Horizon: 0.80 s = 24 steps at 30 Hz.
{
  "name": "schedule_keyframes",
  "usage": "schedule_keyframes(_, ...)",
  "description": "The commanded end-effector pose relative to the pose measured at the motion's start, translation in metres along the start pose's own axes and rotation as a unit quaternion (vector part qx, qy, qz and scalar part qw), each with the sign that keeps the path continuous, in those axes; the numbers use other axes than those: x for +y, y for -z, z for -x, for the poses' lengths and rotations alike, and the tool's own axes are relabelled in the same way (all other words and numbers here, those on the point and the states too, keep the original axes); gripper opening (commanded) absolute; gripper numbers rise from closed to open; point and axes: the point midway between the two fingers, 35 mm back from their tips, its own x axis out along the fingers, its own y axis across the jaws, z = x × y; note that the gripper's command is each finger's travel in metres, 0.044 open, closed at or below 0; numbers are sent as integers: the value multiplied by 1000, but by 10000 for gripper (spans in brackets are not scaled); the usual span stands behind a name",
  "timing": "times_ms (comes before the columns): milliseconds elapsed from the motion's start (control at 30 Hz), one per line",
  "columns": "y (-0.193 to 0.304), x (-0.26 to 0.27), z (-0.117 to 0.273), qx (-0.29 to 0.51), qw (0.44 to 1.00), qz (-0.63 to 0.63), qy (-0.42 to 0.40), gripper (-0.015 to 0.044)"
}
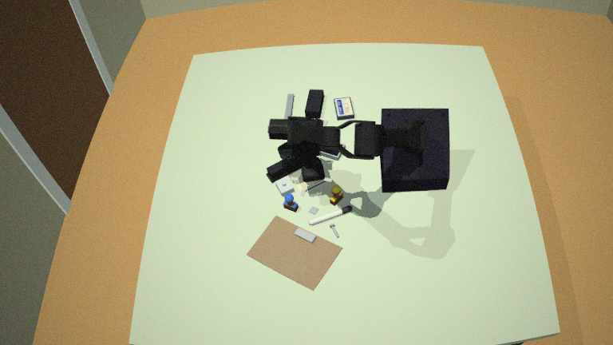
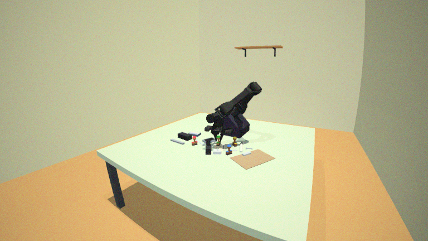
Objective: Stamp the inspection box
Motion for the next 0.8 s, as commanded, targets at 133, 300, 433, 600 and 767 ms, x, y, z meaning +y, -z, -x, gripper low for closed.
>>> schedule_keyframes(133,-3,0,14,-3,1000,4,1,0)
schedule_keyframes(300,-3,-1,22,-3,1000,4,1,0)
schedule_keyframes(433,-3,-1,28,-3,1000,4,2,0)
schedule_keyframes(600,-3,-1,36,-3,1000,4,2,0)
schedule_keyframes(767,-3,-1,44,-3,1000,4,1,0)
